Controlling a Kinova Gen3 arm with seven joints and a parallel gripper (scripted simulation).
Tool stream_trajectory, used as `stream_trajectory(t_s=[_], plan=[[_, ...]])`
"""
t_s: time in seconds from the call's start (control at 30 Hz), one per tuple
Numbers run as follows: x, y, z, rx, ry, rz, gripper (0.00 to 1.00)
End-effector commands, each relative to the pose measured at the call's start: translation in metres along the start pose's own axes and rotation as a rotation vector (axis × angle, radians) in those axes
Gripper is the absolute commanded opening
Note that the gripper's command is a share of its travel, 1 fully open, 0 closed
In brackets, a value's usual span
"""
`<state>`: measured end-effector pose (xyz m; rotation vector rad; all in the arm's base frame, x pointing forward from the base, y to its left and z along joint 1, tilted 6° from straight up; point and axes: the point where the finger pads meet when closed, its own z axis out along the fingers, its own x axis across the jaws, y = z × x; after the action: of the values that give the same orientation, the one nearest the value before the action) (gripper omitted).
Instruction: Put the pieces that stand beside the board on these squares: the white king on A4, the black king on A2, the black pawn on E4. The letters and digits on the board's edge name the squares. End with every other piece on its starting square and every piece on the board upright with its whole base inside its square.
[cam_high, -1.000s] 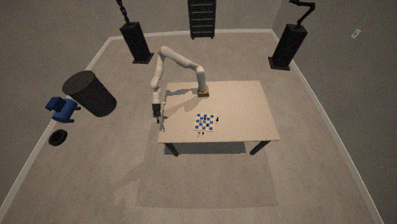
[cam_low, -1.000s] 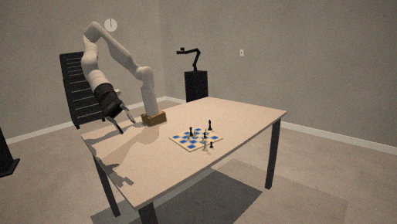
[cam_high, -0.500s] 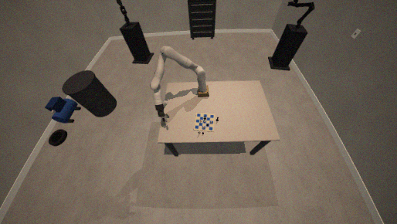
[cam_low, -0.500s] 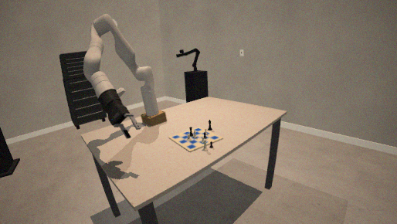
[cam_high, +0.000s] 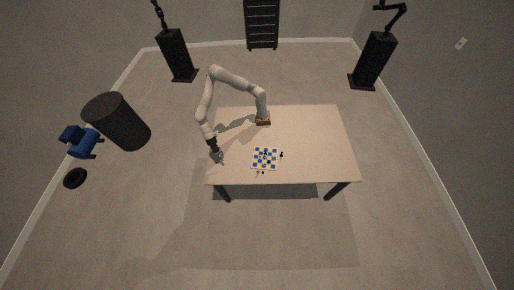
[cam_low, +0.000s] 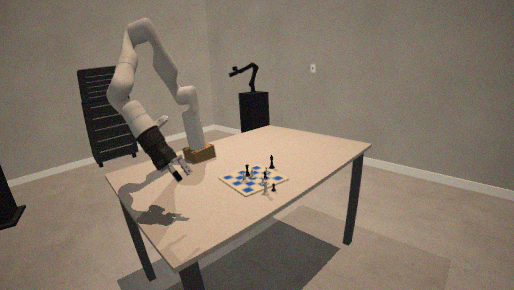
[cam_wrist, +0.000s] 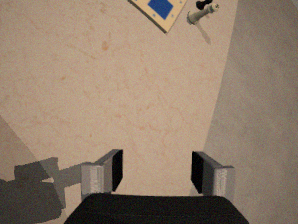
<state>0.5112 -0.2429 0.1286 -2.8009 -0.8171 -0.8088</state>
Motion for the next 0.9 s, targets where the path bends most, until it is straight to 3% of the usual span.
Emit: stream_trajectory(t_s=[0.0, 0.07, 0.57, 0.63, 0.87], plan=[[-0.005, -0.02, 0.019, 0.093, -0.043, 0.076, 1.0], [-0.005, -0.02, 0.019, 0.093, -0.043, 0.076, 1.0], [-0.059, -0.083, 0.063, 0.401, -0.205, 0.502, 1.0], [-0.059, -0.083, 0.063, 0.401, -0.205, 0.502, 1.0], [-0.077, -0.103, 0.077, 0.5, -0.258, 0.638, 1.0]])
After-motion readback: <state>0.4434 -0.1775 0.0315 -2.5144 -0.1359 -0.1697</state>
